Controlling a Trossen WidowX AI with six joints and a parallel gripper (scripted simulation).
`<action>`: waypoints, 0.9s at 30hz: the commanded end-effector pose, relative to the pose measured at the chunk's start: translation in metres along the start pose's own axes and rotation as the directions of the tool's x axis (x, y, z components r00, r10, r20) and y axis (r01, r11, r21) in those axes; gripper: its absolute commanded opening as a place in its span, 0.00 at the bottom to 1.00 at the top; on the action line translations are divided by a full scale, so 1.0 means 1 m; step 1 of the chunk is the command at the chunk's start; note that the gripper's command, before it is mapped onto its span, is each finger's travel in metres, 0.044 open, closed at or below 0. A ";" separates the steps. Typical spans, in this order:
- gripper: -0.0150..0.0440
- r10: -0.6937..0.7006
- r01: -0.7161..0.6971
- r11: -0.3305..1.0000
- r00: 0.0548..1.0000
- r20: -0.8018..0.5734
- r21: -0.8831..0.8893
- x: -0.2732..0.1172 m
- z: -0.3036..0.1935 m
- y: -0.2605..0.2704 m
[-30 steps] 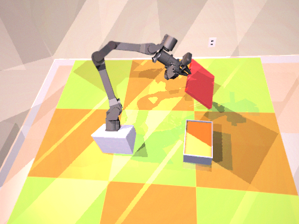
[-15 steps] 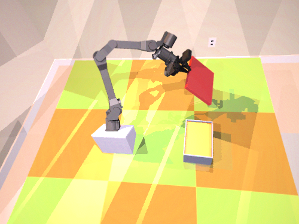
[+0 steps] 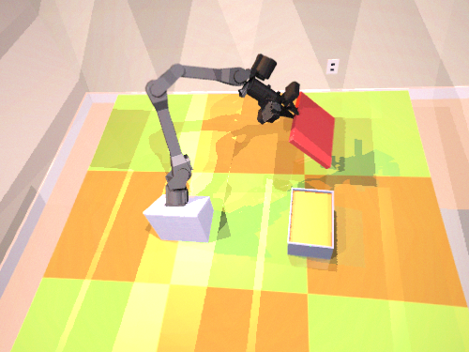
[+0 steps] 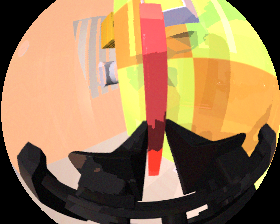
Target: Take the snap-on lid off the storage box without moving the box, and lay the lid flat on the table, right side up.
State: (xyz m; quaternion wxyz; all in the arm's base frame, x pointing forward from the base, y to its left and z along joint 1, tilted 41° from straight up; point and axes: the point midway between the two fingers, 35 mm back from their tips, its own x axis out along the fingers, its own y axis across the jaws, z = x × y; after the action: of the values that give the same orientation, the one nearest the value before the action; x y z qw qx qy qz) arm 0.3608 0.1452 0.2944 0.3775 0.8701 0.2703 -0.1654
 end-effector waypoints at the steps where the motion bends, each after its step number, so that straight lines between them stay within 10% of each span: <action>1: 0.25 0.016 -0.016 1.000 1.000 0.004 0.007 0.002 0.001 0.001; 27: 0.25 0.016 -0.016 1.000 1.000 0.003 0.008 0.015 0.001 -0.015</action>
State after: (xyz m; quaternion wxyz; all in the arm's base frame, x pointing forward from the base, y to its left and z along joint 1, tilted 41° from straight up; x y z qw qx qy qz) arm 0.3621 0.1593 0.2784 0.3769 0.8706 0.2700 -0.1646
